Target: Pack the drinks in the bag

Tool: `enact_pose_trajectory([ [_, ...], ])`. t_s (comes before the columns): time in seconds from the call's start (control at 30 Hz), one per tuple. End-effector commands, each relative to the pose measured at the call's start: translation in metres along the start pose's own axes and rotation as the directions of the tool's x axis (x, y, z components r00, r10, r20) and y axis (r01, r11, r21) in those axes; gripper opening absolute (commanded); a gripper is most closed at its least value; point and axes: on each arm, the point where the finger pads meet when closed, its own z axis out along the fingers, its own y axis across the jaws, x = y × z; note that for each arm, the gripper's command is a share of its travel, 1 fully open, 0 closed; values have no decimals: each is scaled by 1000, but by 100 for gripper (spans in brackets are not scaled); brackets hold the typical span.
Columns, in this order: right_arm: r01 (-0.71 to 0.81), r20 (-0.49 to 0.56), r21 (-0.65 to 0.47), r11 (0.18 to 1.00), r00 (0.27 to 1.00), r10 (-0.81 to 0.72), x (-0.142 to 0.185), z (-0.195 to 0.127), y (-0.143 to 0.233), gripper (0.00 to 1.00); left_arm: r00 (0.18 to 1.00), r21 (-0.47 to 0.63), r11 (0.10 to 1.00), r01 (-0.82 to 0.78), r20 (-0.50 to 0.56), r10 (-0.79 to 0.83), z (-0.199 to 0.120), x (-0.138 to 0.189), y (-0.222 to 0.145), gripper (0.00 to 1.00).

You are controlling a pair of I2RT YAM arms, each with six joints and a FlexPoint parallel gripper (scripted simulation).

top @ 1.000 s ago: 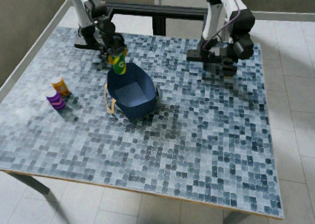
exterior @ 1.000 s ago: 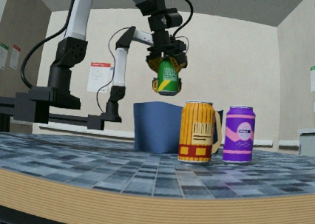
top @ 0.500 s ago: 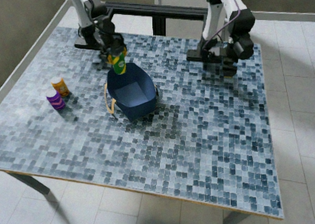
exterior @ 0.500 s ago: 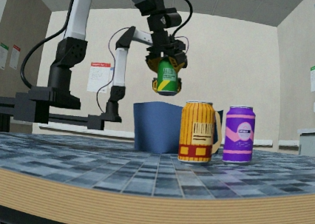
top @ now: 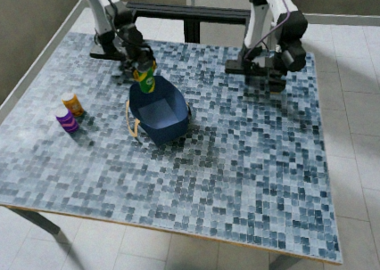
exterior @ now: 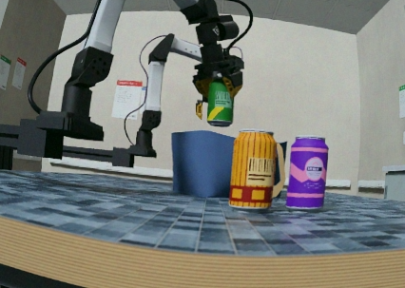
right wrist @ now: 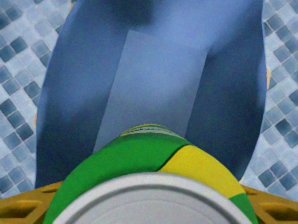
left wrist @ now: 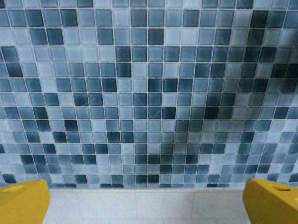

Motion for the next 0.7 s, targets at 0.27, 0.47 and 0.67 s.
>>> enact_pose_trajectory([
  [0.27,5,86,9,1000,996,-5,-61,-5,1,67,1000,-57,998,6,-12,-7,-12,0,5,100],
  [0.47,1,122,10,1000,993,-2,-80,-5,-3,67,1000,-57,998,6,-12,-7,-12,0,5,100],
  [0.67,4,95,5,1000,995,-5,-91,9,-1,67,1000,-57,998,6,-13,-7,-13,0,5,100],
])
